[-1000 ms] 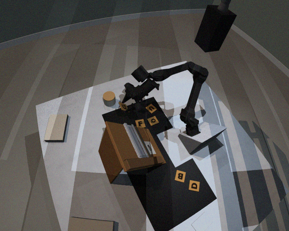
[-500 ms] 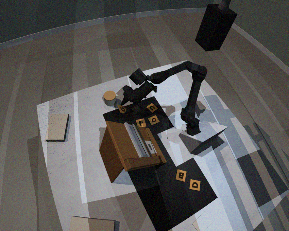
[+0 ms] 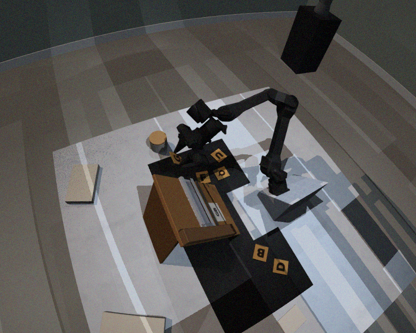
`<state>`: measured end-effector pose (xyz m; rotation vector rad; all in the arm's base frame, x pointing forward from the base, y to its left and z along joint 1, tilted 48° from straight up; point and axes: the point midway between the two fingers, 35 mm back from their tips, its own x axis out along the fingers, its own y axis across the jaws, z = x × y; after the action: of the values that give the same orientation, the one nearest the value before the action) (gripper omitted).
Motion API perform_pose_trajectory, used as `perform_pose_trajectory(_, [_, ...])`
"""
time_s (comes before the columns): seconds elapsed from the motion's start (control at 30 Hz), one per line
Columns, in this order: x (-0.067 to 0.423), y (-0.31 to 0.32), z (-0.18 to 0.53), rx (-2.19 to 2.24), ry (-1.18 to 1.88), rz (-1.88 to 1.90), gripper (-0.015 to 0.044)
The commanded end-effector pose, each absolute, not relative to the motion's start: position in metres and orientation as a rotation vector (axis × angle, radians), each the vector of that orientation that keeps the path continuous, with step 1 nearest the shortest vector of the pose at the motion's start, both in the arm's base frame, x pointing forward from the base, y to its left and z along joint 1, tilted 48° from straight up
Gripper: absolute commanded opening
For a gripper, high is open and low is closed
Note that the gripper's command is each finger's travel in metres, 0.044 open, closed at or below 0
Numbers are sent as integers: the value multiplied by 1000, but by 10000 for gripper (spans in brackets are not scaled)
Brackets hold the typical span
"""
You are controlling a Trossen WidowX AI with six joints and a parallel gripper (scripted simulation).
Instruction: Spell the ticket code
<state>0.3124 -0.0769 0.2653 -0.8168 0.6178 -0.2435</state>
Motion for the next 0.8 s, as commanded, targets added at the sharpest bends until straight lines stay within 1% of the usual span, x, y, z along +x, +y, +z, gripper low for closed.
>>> perform_pose_trajectory(0.0, [312,-77,262,-814,622,-249,0])
perform_pose_trajectory(0.77, [311,-70,252,-813,623,-248,0])
